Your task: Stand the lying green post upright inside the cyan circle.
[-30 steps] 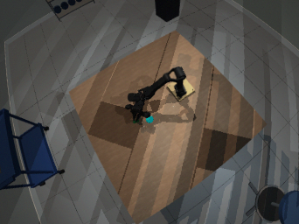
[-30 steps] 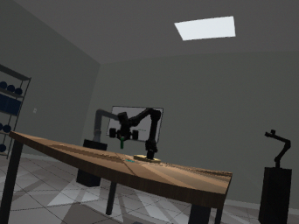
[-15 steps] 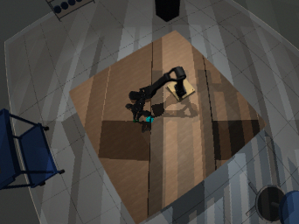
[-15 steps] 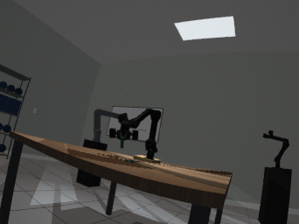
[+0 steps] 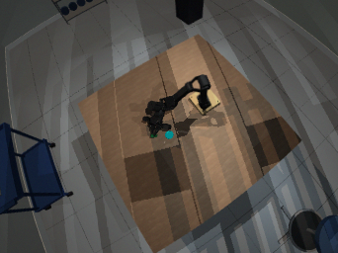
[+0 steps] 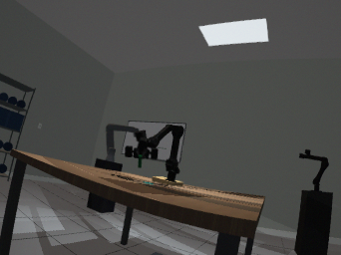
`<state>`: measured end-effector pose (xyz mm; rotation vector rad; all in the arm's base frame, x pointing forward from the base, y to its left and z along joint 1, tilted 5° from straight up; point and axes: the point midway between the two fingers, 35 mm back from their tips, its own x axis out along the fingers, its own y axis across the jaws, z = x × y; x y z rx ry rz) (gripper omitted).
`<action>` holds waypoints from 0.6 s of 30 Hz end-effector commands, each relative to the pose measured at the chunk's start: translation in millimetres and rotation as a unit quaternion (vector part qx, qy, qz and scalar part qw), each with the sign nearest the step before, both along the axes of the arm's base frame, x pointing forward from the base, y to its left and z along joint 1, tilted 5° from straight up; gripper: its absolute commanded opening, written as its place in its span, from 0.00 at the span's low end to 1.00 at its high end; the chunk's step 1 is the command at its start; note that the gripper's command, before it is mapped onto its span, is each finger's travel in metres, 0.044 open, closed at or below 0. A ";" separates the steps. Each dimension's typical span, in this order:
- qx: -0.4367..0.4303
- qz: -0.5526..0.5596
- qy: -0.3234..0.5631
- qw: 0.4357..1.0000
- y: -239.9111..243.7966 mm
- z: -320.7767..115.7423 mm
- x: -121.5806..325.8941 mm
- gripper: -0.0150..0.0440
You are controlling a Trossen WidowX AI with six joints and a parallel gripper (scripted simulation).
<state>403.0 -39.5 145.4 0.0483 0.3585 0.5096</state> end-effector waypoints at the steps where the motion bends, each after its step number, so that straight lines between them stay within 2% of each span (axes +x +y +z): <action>1: 0.007 0.003 -0.010 1.000 0.5 2.0 -4.3 0.29; 18: 0.023 0.014 -0.047 0.999 -0.3 5.3 -16.5 0.29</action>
